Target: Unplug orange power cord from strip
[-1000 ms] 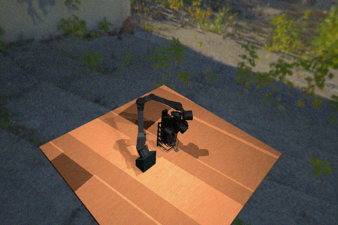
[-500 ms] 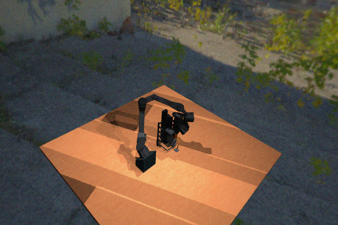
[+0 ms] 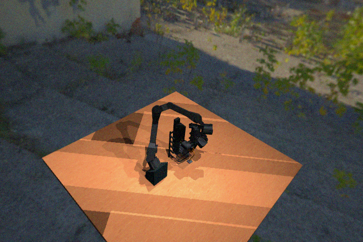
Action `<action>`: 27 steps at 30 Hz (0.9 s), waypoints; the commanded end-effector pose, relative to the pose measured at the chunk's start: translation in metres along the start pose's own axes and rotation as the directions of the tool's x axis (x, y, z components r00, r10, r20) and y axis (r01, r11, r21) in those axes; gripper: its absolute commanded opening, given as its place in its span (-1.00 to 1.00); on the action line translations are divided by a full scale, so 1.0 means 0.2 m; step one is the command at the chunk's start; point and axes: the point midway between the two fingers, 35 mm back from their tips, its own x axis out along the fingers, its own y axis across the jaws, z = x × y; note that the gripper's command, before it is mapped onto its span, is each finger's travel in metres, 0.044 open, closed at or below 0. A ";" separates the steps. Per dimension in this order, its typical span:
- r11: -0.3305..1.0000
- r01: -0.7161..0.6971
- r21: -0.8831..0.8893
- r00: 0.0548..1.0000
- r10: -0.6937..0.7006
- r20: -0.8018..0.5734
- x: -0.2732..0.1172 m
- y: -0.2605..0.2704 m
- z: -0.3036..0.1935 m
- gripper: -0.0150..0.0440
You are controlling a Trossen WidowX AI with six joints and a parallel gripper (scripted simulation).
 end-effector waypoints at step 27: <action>1.000 -0.005 -0.011 1.000 0.006 0.011 -0.06 0.00 0.29 1.00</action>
